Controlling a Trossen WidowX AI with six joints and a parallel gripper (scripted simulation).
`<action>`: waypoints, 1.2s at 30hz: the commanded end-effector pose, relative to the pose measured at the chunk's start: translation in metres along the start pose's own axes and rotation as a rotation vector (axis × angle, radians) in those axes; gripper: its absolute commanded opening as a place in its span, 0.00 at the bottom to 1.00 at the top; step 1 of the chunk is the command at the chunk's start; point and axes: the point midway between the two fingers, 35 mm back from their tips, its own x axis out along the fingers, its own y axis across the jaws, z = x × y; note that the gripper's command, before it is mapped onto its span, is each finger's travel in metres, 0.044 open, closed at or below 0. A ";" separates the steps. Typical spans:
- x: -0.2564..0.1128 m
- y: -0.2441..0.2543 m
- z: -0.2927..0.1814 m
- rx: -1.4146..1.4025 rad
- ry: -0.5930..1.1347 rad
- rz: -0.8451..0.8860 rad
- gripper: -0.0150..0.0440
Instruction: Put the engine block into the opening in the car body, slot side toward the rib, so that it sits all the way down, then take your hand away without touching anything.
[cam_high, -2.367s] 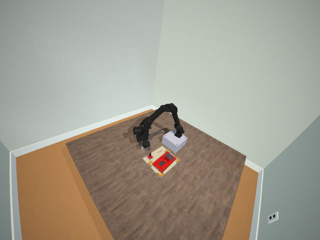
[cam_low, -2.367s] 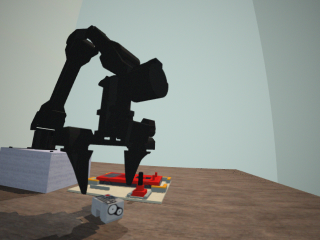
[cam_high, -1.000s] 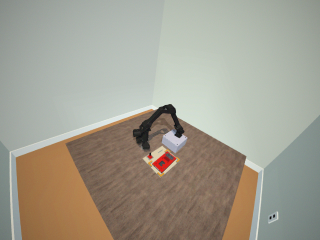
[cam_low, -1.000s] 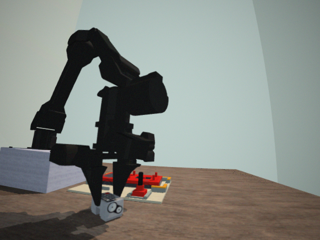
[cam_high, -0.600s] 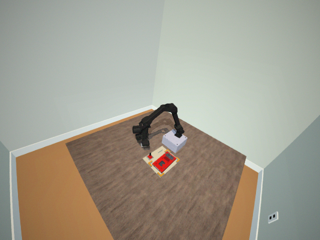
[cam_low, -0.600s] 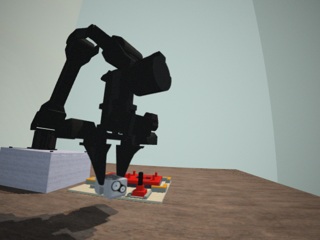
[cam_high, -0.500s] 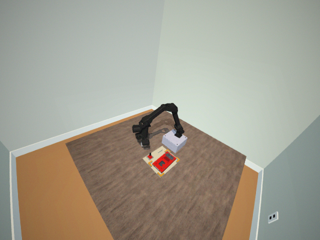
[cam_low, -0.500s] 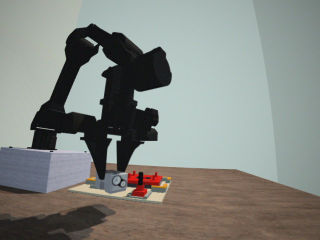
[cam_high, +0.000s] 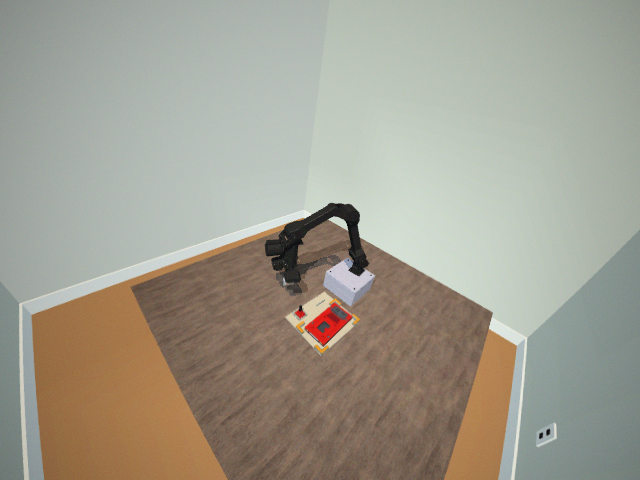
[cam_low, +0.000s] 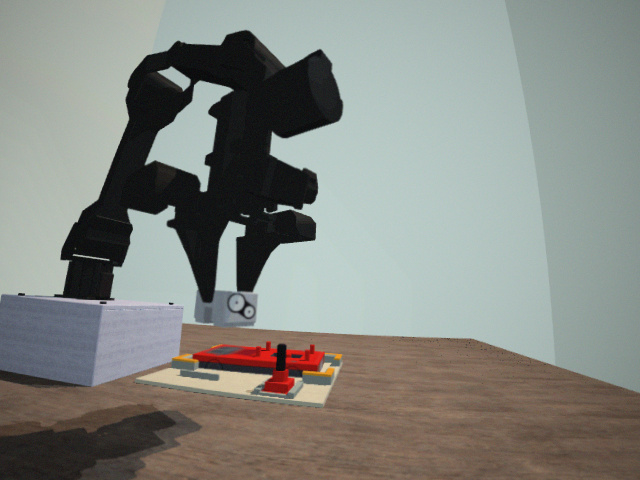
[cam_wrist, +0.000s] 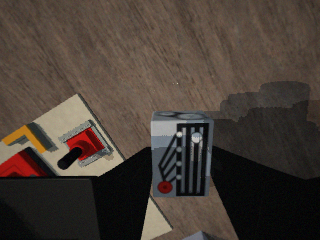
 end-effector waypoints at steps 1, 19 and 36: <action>-0.015 0.000 -0.001 0.000 -0.007 -0.002 0.25; -0.022 0.024 -0.008 -0.323 -0.011 -0.008 0.25; -0.009 0.063 -0.020 -0.905 -0.013 -0.012 0.25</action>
